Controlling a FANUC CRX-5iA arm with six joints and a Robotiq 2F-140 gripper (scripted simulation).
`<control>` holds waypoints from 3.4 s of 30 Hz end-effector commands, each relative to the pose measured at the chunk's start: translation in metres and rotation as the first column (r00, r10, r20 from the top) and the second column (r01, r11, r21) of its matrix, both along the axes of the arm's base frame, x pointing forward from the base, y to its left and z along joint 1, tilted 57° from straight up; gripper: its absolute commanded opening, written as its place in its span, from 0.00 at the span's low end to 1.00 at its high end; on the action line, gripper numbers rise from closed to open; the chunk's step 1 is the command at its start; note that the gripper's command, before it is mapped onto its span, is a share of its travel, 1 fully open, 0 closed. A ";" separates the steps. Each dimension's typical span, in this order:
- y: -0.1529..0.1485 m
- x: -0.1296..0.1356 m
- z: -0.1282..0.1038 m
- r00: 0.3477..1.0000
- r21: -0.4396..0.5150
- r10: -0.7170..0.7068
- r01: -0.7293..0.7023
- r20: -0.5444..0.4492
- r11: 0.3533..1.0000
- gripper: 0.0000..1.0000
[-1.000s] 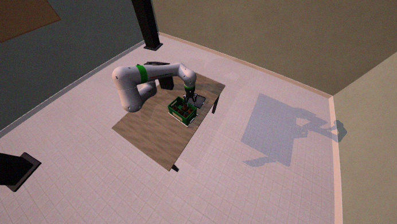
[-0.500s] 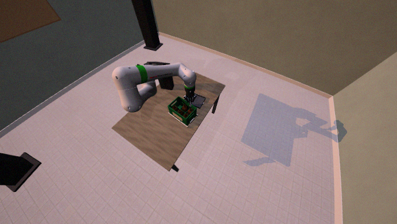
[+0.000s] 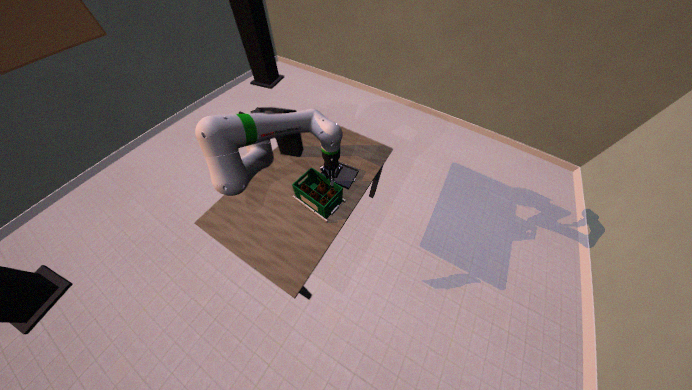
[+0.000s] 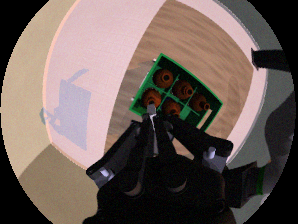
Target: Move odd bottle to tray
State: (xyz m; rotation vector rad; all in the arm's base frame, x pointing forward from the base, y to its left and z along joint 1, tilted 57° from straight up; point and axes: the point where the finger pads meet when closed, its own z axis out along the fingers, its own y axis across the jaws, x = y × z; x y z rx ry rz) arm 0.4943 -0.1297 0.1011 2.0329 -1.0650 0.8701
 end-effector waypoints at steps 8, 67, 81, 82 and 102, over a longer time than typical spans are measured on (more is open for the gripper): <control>0.000 -0.001 0.001 1.000 0.000 0.001 -0.001 0.001 1.000 0.10; -0.055 -0.182 -0.003 1.000 0.001 0.000 0.000 0.000 1.000 0.44; -0.055 -0.182 -0.003 1.000 0.001 0.001 -0.001 0.000 1.000 0.44; -0.056 -0.182 -0.003 1.000 0.001 0.001 -0.001 0.000 1.000 0.44; -0.069 -0.178 -0.012 1.000 0.000 0.001 -0.001 0.001 1.000 0.44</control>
